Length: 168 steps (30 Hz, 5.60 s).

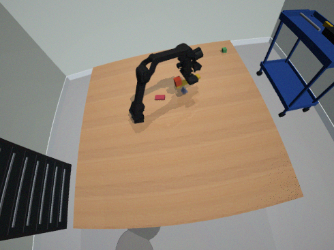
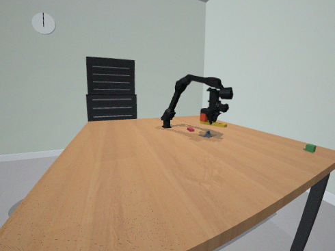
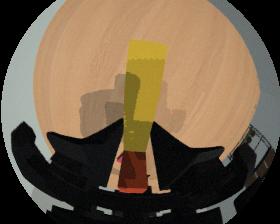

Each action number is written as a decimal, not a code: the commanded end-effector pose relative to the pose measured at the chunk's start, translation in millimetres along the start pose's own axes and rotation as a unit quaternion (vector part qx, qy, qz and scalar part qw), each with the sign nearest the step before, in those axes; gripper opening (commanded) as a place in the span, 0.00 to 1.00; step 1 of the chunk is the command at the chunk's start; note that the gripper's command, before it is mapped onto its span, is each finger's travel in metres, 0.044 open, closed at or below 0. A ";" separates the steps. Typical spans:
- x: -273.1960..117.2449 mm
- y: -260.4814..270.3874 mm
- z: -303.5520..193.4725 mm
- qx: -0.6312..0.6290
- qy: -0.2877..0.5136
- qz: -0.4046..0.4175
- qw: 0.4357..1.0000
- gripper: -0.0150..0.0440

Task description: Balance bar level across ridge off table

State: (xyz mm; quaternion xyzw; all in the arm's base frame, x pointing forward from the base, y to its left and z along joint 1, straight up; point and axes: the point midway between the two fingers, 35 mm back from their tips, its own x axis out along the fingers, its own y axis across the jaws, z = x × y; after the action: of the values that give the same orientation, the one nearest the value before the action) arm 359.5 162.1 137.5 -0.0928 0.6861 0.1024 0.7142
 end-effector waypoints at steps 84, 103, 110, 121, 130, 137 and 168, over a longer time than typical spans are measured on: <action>37.9 0.7 -2.3 -0.002 0.002 -0.001 1.000 0.25; 39.5 0.7 -2.3 -0.002 0.002 -0.001 1.000 0.25; 40.1 0.7 -2.4 -0.002 0.002 -0.001 1.000 0.25; 41.1 0.6 -2.5 -0.002 0.002 -0.001 1.000 0.25; 41.8 0.6 -2.7 -0.002 0.002 -0.001 1.000 0.25; 42.4 0.6 -2.7 -0.002 0.002 -0.001 1.000 0.25; 44.9 0.6 -2.8 -0.002 0.002 -0.001 1.000 0.25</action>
State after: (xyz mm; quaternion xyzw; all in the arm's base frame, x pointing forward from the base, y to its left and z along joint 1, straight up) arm 358.2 162.9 94.7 -0.0946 0.6873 0.1030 0.7128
